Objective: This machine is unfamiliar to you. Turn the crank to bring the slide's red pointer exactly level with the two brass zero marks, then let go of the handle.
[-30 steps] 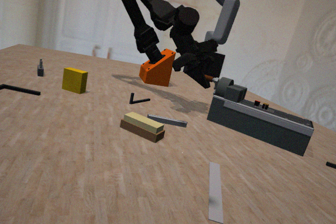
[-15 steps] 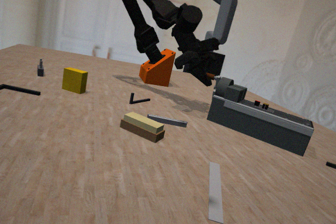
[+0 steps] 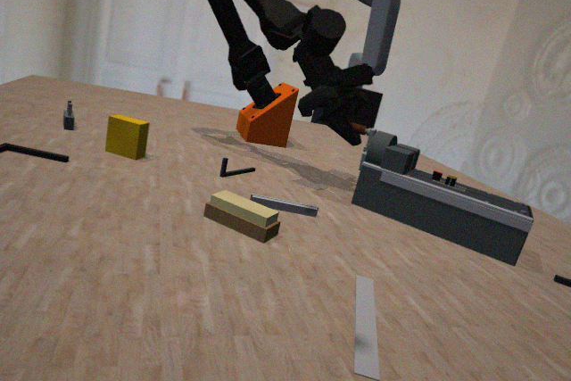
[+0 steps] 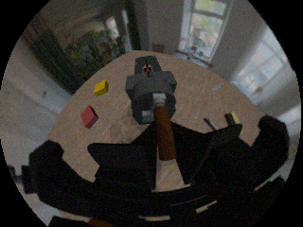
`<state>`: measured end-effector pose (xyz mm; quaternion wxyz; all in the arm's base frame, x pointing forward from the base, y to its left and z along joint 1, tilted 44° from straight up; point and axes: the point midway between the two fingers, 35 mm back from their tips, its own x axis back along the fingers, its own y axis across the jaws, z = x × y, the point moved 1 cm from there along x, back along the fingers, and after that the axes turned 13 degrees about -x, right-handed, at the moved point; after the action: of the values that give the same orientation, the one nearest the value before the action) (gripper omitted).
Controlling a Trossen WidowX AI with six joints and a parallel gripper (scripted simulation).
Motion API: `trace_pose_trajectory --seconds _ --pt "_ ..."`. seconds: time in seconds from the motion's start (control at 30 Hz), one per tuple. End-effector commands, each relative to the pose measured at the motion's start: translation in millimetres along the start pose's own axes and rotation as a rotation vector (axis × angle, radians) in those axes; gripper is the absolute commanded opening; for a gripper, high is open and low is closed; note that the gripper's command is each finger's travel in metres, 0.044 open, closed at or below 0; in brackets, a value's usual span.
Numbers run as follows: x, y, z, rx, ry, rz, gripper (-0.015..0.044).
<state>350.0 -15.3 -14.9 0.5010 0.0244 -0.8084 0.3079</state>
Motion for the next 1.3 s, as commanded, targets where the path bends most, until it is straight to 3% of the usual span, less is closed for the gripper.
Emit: trace_pose_trajectory --seconds 0.0,1.27 --pt "1.3 9.0 1.4 0.012 -0.003 -0.02 0.0" --pt "0.0 14.0 3.9 0.012 -0.003 -0.02 0.0"
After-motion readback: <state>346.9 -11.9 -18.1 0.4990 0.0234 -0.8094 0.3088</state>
